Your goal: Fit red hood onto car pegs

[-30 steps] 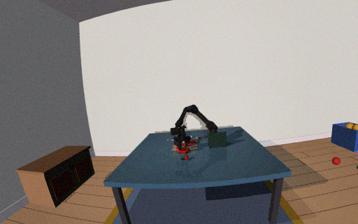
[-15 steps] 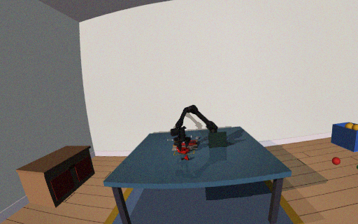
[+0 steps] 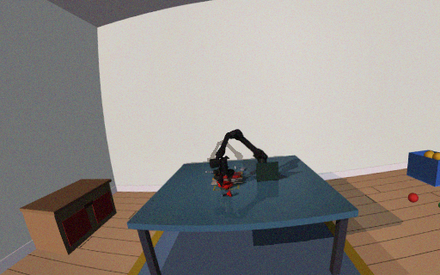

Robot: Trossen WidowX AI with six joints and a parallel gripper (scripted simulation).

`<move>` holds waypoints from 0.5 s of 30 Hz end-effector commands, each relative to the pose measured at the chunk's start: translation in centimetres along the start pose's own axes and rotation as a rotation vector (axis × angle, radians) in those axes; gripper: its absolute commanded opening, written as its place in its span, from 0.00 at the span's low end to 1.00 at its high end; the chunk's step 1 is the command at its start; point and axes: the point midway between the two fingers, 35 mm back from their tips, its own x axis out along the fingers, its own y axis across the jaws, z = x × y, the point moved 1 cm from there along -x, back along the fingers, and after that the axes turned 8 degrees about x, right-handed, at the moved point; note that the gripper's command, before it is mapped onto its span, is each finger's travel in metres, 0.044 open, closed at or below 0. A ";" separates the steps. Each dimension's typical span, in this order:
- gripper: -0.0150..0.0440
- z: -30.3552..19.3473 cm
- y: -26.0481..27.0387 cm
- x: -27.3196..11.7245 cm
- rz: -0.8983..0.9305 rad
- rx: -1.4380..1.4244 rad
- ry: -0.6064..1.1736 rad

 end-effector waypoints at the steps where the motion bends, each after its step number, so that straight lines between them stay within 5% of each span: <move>1: 1.00 0.0 0.0 0.2 0.000 -0.005 -0.003; 4: 0.87 0.0 0.0 0.0 0.000 0.000 0.000; 15: 0.71 0.0 0.0 0.0 0.000 -0.001 0.000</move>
